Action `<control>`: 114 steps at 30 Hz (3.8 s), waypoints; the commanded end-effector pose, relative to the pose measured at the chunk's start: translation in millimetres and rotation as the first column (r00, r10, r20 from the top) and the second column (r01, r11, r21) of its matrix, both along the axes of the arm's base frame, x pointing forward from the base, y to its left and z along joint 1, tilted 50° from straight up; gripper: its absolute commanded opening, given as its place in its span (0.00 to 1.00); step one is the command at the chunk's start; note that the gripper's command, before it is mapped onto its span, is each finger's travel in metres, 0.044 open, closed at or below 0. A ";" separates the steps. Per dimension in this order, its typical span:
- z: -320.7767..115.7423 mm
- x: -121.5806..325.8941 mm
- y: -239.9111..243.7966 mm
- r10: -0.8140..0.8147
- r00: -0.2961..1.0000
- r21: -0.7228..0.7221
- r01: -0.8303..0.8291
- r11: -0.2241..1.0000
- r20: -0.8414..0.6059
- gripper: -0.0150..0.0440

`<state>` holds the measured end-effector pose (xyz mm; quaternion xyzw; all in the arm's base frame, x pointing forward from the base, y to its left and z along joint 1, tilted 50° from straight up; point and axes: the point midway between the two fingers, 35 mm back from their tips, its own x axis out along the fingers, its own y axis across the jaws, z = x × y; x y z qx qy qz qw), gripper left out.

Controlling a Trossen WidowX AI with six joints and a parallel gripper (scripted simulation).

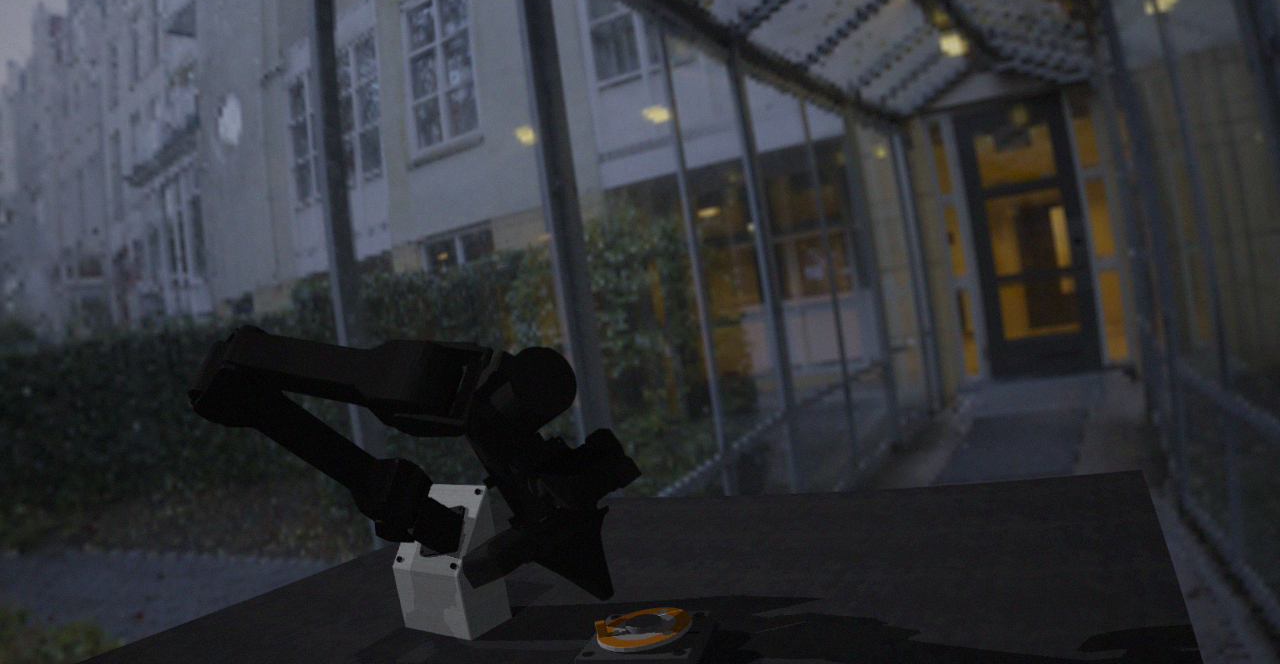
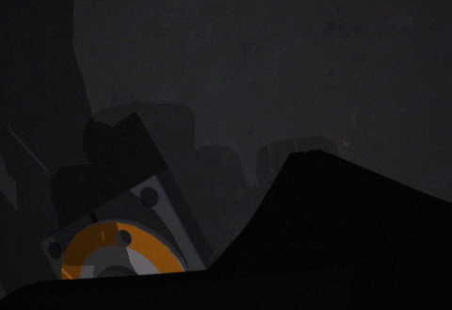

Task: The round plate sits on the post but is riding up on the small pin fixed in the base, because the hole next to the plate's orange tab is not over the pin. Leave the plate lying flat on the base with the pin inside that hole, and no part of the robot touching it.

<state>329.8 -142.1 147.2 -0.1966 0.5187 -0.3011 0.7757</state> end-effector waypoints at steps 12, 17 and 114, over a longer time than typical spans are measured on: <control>-144.0 -93.7 81.9 -0.210 0.900 -0.127 0.174 0.977 -0.382 0.25; -140.1 -93.4 77.3 -0.210 0.900 -0.128 0.174 0.977 -0.382 0.25; -146.2 -20.2 10.8 -0.212 0.902 -0.131 0.174 0.976 -0.377 0.25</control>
